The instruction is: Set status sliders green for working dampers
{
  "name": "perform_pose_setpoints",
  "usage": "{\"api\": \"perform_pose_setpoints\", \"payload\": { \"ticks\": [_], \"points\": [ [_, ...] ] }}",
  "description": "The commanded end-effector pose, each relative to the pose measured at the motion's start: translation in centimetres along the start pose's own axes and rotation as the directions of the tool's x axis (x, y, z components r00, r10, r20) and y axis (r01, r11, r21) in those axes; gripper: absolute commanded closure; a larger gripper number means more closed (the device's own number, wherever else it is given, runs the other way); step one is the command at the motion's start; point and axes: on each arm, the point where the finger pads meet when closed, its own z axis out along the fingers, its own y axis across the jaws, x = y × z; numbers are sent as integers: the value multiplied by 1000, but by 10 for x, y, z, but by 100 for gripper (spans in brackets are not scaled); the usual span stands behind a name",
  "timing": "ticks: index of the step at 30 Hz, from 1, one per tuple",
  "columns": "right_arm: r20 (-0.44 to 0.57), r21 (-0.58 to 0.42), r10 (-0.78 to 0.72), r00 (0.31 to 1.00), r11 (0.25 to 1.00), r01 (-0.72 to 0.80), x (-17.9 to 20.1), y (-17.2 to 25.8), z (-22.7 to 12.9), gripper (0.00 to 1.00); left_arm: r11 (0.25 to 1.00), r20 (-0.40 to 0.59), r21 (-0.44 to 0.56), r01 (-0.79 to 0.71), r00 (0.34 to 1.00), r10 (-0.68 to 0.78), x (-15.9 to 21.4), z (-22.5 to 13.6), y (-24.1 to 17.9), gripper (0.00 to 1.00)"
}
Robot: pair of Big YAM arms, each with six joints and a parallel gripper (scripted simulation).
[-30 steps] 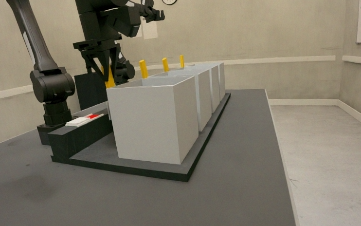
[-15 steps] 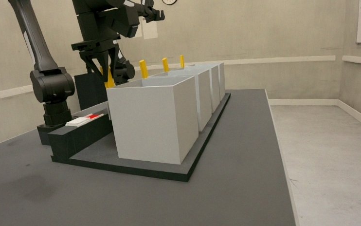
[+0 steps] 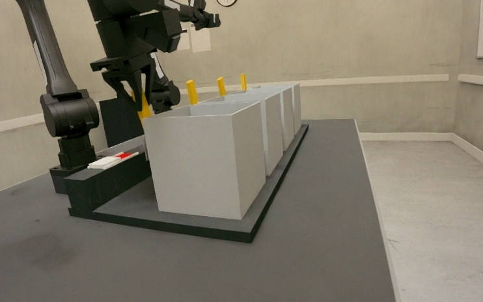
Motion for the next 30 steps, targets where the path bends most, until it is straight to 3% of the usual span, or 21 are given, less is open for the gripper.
{"api": "perform_pose_setpoints", "payload": {
  "ticks": [1,30],
  "points": [
    [49,-8,-14,999,1000,15,-20,-7,-22,83,1000,53,-4,-13,999,13,-36,0,3,0],
    [34,-228,-9,999,973,16,-14,-31,-12,83,1000,53,-4,-13,999,13,-36,0,3,0]
  ]
}}
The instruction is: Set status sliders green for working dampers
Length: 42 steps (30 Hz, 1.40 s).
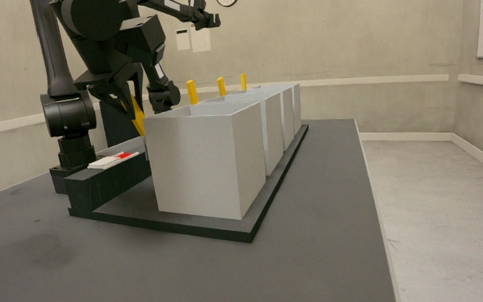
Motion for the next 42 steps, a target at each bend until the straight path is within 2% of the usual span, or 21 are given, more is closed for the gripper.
{"api": "perform_pose_setpoints", "payload": {
  "ticks": [1,14,42],
  "points": [
    [43,1,-25,999,1000,25,-18,-5,-21,83,1000,53,-4,-13,999,13,-36,0,3,0],
    [41,-92,-24,999,995,27,-17,-16,-18,83,1000,53,-4,-13,999,13,-36,0,3,0],
    [38,-151,-29,999,988,35,-16,-22,-13,83,1000,53,-4,-13,999,13,-36,0,3,0]
  ]
}}
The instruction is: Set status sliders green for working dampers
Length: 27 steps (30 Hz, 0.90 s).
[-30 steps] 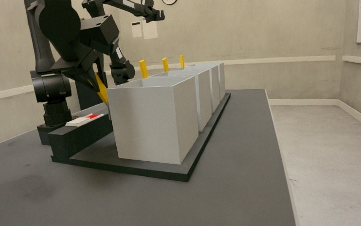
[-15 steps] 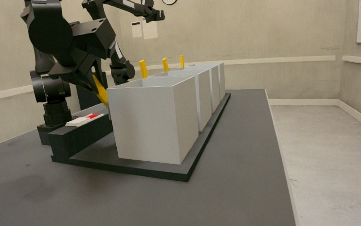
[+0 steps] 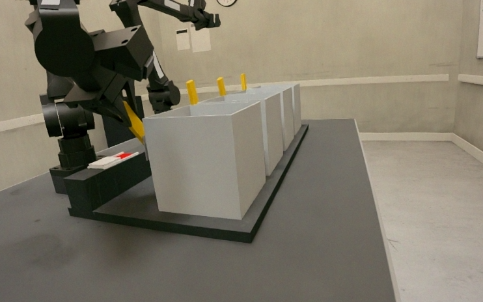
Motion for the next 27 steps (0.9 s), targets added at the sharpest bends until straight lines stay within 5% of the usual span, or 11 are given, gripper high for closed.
{"api": "perform_pose_setpoints", "payload": {
  "ticks": [1,19,27],
  "points": [
    [32,11,-27,999,1000,27,-16,-3,-15,83,1000,53,-4,-13,999,13,-36,0,3,0],
    [32,11,-26,999,1000,26,-16,-3,-15,83,1000,53,-4,-13,999,13,-36,0,3,0],
    [31,12,-25,999,1000,24,-16,-2,-15,75,1000,53,-4,-13,999,13,-36,0,3,0]
  ]
}}
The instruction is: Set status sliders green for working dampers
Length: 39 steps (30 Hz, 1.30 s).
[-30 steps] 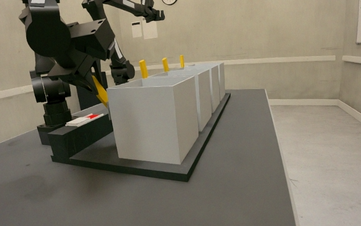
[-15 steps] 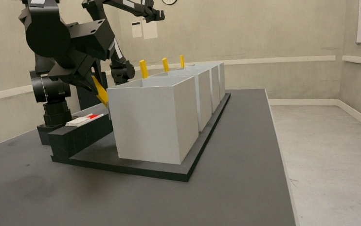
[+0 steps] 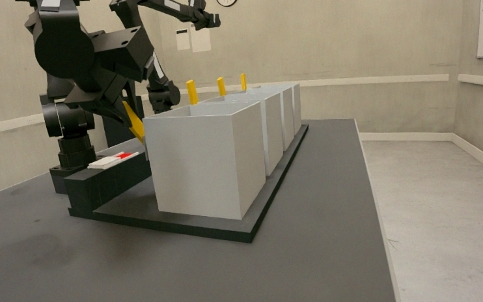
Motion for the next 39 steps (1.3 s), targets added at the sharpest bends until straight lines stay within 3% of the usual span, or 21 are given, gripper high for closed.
{"api": "perform_pose_setpoints", "payload": {
  "ticks": [1,7,19,39],
  "points": [
    [33,25,-30,999,999,29,-16,-1,-17,71,1000,53,-4,-13,999,13,-36,0,3,0],
    [36,28,-33,999,999,32,-16,0,-18,64,1000,53,-4,-13,999,13,-36,0,3,0],
    [37,29,-33,999,999,32,-16,0,-19,64,1000,53,-4,-13,999,13,-36,0,3,0],
    [33,28,-25,999,999,24,-13,-2,-62,64,1000,53,-4,-13,999,13,-36,0,3,0]
  ]
}}
